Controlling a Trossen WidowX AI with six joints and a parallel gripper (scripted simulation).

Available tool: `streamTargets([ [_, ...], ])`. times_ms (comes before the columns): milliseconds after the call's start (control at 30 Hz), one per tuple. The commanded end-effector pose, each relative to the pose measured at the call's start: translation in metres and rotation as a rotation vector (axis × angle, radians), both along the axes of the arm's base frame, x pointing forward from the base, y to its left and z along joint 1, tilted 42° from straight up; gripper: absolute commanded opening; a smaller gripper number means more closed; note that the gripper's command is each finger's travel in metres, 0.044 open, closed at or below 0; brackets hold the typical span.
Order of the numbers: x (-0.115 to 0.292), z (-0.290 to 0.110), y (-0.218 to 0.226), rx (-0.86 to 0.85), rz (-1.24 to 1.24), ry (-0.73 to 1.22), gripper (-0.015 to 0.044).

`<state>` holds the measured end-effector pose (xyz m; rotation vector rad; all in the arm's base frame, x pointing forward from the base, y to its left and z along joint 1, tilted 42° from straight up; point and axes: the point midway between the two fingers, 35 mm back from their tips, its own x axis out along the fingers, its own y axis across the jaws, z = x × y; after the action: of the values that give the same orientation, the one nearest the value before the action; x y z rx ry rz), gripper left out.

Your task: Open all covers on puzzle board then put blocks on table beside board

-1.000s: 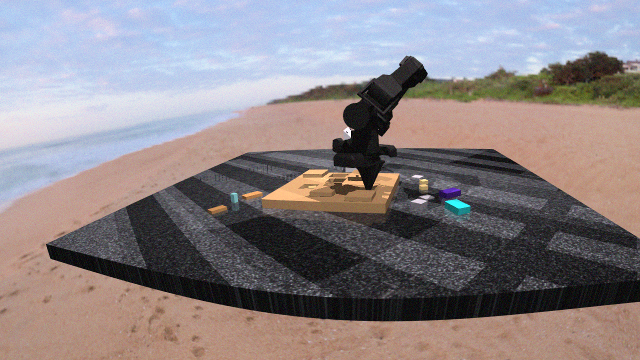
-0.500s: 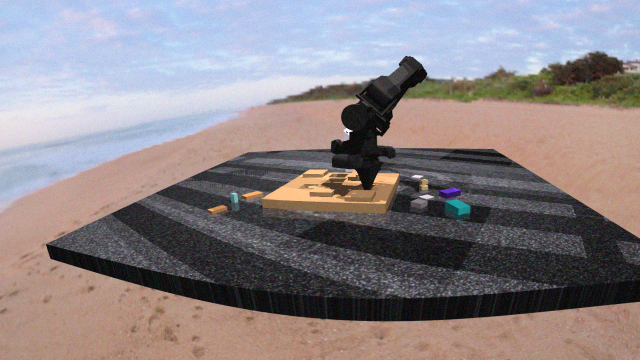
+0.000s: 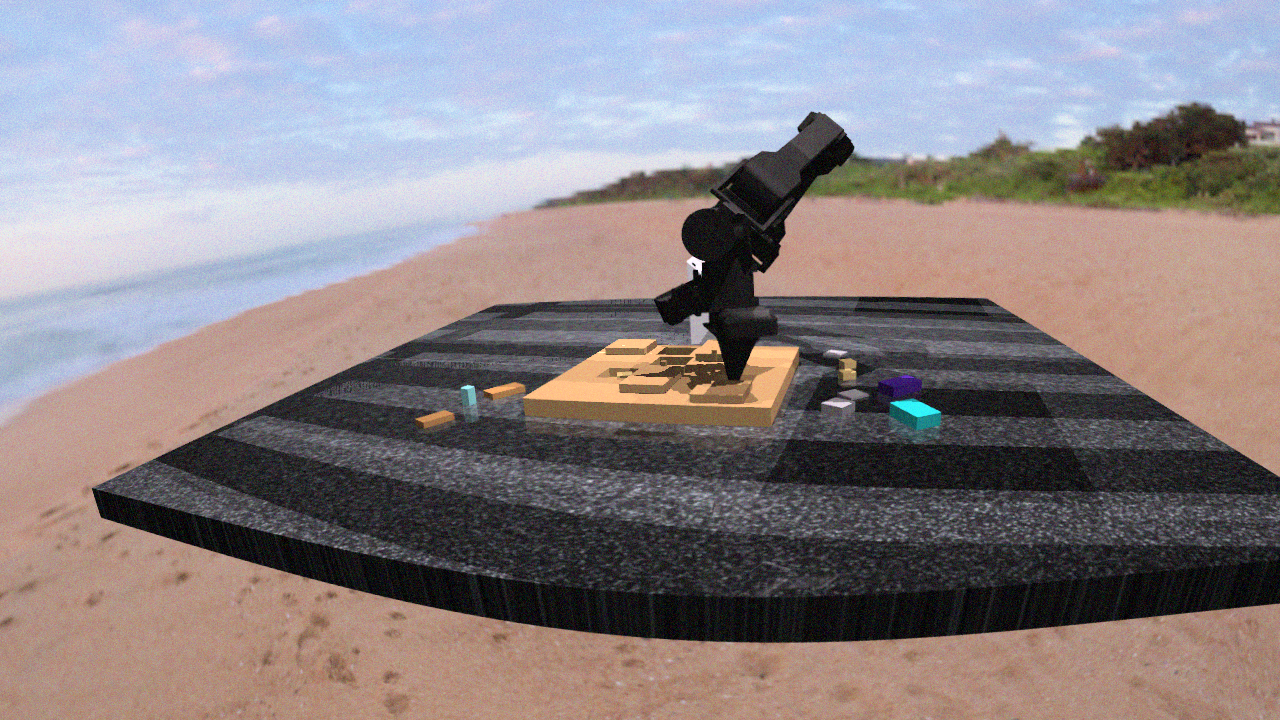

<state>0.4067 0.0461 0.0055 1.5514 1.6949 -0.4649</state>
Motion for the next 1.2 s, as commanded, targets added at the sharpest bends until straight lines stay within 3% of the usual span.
streamTargets([
  [0,-0.002,-0.002,0.001,-0.018,0.345,-0.304,0.0],
  [133,-0.002,-0.002,0.0,-0.028,0.512,-0.456,0.0],
  [1067,-0.002,0.008,-0.006,-0.031,0.541,-0.483,0.0],
  [1167,-0.003,0.01,-0.009,-0.027,0.529,-0.469,0.0079],
])
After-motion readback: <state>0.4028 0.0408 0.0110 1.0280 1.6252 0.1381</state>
